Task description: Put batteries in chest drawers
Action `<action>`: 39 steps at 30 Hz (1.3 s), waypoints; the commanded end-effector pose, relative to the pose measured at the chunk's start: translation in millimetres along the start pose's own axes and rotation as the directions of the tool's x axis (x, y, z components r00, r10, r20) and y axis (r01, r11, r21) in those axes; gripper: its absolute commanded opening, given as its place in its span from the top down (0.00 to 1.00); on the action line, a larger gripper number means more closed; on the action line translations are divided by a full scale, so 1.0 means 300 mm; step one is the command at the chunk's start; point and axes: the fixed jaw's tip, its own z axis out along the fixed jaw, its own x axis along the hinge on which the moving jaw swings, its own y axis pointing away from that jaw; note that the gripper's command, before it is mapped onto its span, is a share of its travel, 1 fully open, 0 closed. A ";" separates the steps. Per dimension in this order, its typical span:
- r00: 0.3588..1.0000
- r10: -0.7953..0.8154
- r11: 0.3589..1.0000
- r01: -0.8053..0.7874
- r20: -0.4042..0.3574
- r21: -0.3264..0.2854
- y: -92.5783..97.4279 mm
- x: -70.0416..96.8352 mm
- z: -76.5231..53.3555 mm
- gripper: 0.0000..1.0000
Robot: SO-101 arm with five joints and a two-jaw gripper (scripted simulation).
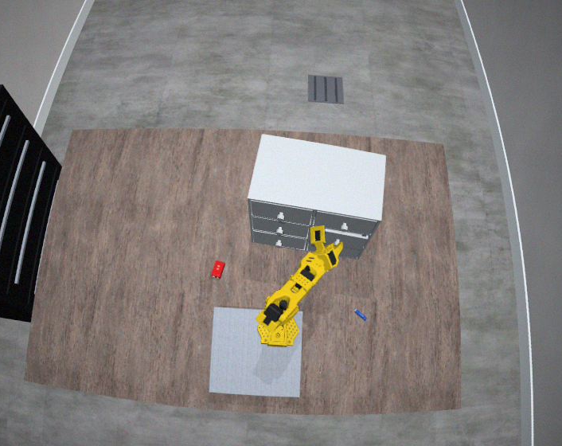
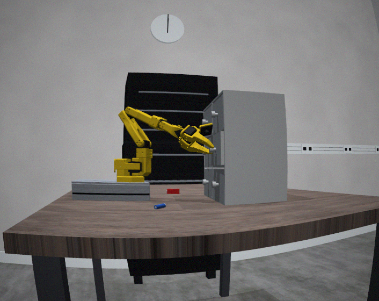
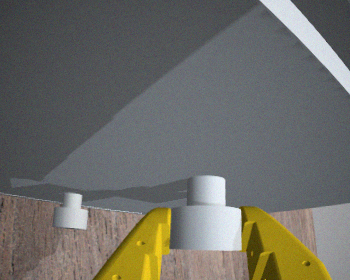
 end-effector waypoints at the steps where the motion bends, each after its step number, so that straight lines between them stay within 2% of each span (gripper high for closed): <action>1: 1.000 -0.002 1.000 0.002 -0.006 -0.003 0.003 0.008 -0.013 1.00; 16: 1.000 -0.002 1.000 0.002 -0.006 -0.003 0.003 0.008 -0.013 1.00; 39: 1.000 0.007 1.000 -0.007 -0.019 0.009 0.003 0.028 -0.037 1.00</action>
